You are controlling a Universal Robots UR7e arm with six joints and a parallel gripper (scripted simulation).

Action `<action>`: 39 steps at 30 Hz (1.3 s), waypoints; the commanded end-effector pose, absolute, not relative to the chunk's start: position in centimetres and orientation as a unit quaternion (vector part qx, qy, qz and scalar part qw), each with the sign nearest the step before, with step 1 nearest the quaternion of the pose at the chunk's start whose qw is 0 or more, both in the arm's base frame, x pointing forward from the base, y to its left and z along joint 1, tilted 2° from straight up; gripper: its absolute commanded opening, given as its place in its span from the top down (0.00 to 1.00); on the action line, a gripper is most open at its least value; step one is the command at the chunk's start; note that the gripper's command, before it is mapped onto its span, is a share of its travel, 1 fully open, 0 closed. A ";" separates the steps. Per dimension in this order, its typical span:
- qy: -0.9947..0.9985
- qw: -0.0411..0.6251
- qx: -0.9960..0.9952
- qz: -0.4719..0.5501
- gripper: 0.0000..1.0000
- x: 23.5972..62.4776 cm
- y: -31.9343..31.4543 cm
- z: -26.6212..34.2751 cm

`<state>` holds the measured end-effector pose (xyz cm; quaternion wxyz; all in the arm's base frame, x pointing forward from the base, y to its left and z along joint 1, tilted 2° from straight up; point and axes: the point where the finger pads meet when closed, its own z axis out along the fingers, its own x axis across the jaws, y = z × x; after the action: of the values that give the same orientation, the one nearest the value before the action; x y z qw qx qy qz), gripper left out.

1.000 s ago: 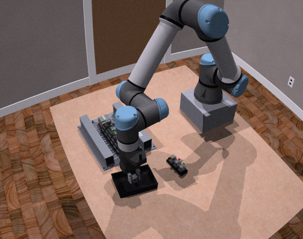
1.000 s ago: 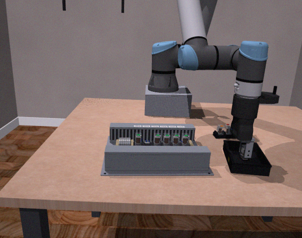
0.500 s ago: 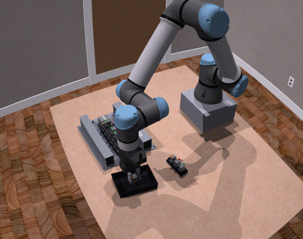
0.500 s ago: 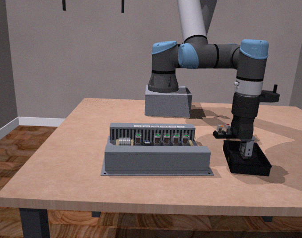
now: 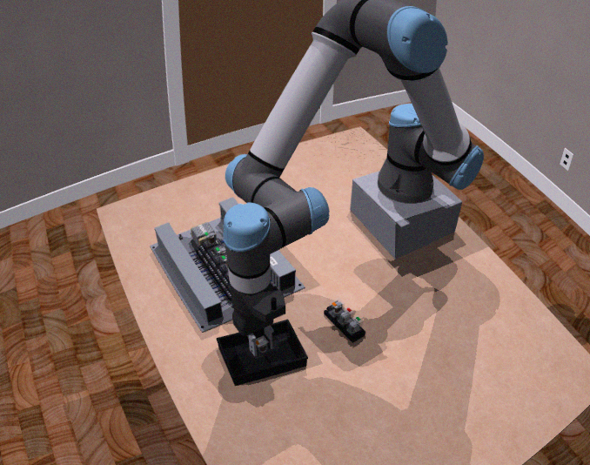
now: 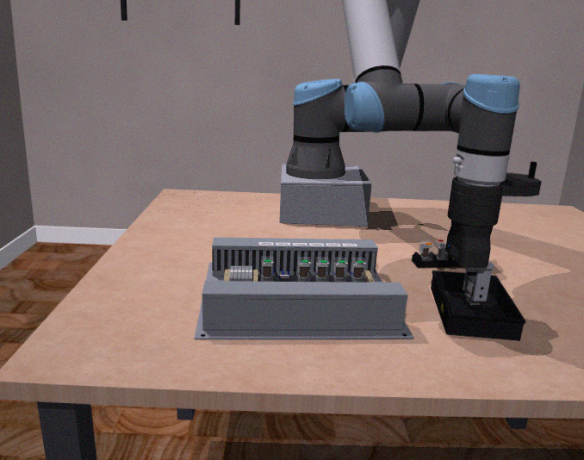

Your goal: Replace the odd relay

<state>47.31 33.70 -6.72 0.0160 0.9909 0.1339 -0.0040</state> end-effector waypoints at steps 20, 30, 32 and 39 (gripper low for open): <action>0.134 0.016 0.991 -0.003 1.00 47.4 33.7 -7.0; 0.134 0.016 0.991 -0.003 1.00 47.4 33.7 -7.2; 0.134 0.016 0.991 -0.003 1.00 47.4 33.7 -7.4; 0.134 0.016 0.991 -0.003 1.00 47.4 33.7 -7.4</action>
<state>47.30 33.69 -7.39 0.0160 0.9909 0.1339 -0.0041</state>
